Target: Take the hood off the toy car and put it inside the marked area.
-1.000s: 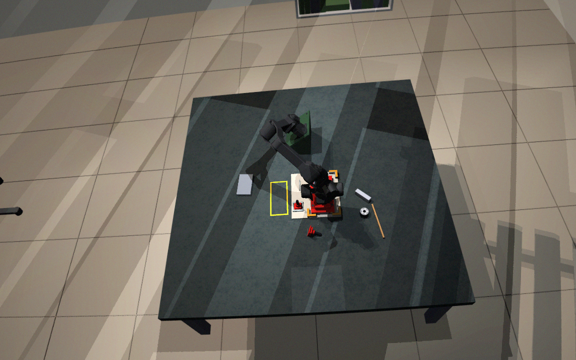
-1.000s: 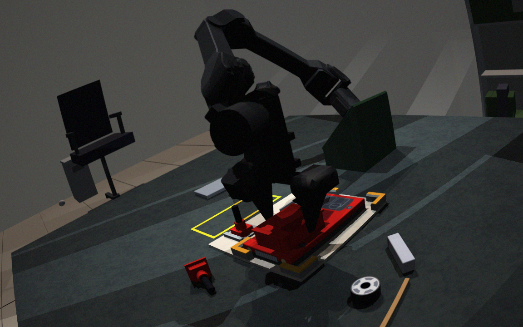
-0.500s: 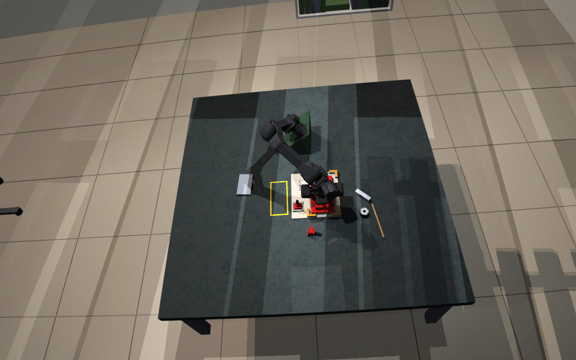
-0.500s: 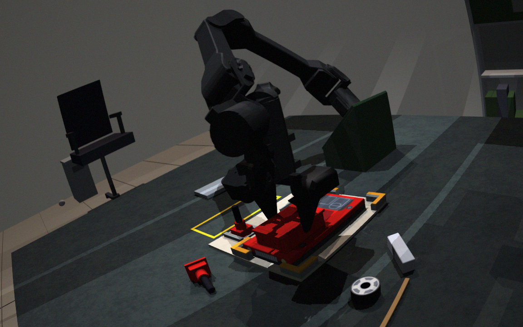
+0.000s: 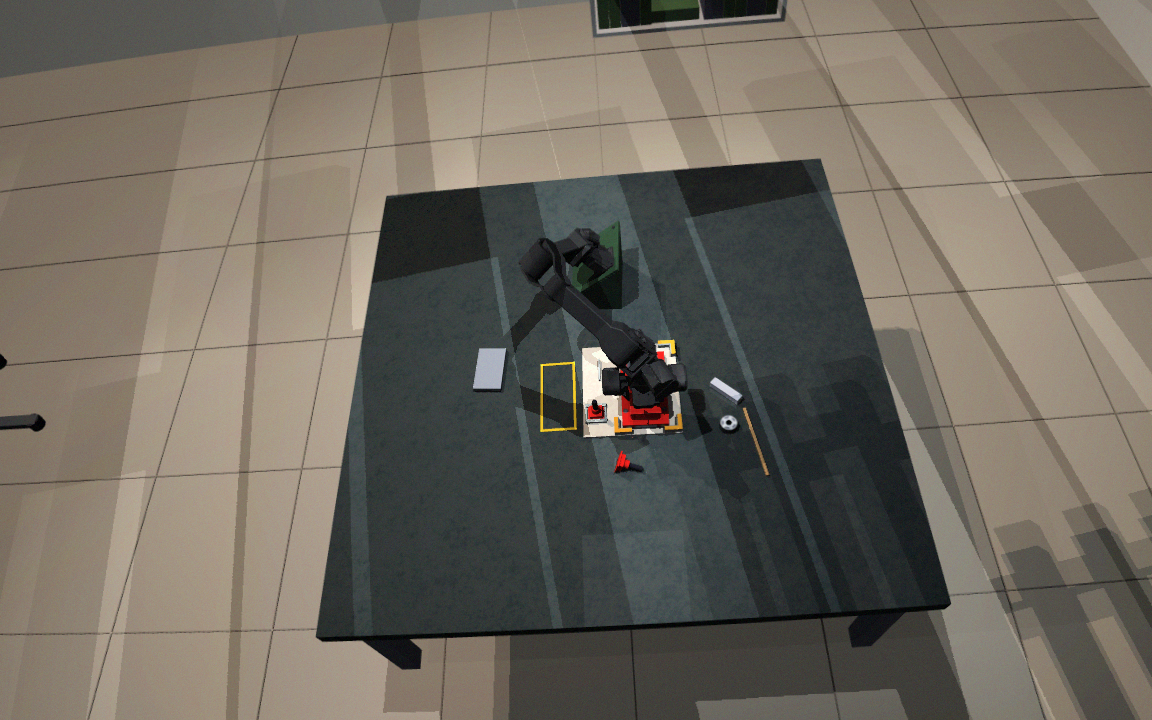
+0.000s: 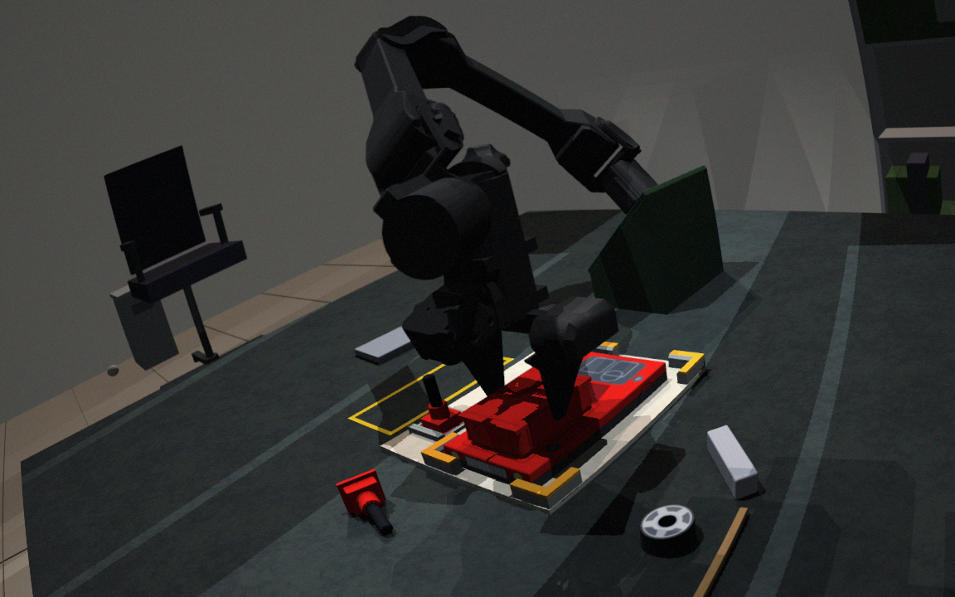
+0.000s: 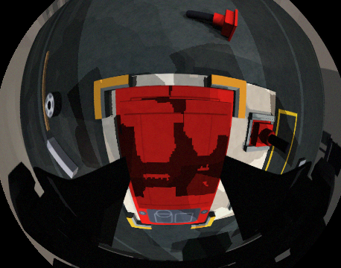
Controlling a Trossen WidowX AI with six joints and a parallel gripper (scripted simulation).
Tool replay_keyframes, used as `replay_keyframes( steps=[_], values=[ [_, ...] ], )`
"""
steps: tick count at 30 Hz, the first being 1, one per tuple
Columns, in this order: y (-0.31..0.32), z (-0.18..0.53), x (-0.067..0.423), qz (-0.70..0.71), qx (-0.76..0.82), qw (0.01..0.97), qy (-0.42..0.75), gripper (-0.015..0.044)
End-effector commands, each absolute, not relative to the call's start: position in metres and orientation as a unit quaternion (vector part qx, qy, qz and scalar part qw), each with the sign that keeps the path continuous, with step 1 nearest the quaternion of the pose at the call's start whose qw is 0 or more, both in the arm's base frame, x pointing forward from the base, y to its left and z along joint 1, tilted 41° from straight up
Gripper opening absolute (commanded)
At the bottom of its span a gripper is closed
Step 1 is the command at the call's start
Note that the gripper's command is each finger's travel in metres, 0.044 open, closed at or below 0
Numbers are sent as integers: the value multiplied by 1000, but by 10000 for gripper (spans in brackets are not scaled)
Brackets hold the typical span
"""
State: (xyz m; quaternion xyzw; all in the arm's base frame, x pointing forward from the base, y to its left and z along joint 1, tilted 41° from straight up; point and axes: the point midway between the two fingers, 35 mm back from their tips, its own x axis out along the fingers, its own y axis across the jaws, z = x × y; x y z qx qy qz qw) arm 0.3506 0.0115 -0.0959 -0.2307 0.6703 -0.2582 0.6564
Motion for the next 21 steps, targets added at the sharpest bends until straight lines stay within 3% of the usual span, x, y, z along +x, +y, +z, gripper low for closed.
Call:
replay_keyframes(
  steps=[1,21],
  values=[
    [14,-94,351,-259,-228,657,670,0],
    [22,-84,351,-259,-228,657,671,0]
  ],
)
